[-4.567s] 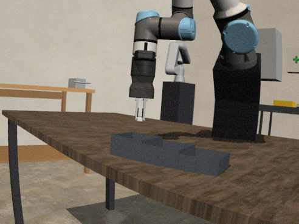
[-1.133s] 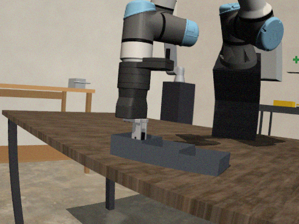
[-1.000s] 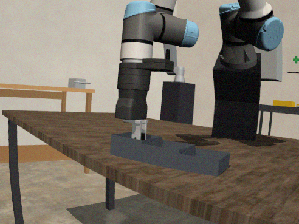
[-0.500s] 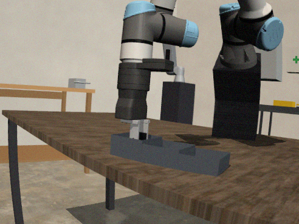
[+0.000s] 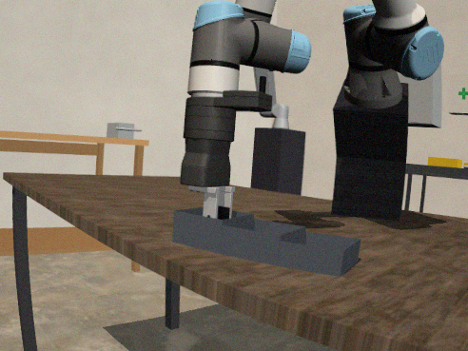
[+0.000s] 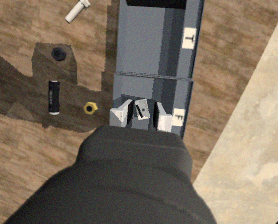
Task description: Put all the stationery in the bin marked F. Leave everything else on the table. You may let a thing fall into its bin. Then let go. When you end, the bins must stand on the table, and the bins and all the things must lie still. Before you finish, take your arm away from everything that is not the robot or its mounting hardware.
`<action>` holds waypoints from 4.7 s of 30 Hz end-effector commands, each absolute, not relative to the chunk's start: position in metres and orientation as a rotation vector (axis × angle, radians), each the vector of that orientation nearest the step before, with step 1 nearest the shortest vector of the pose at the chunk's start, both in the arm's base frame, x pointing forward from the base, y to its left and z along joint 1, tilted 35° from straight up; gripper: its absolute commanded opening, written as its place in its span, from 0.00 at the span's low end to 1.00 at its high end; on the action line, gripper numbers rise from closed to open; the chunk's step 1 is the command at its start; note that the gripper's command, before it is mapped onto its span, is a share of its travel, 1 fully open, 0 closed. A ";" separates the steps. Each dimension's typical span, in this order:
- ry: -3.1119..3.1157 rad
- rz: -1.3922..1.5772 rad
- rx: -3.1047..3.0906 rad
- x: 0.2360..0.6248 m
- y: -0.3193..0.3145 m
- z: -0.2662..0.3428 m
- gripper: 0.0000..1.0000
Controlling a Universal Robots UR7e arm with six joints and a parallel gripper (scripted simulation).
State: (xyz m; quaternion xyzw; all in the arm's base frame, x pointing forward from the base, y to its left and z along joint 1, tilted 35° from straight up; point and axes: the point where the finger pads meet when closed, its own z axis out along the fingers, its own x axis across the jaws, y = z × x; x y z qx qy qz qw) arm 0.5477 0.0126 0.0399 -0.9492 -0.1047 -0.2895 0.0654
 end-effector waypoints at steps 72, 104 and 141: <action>-0.317 -0.876 -2.864 0.455 -0.020 0.184 1.00; -0.316 -0.876 -2.864 0.449 -0.022 0.192 1.00; -0.316 -0.876 -2.864 0.449 -0.022 0.192 1.00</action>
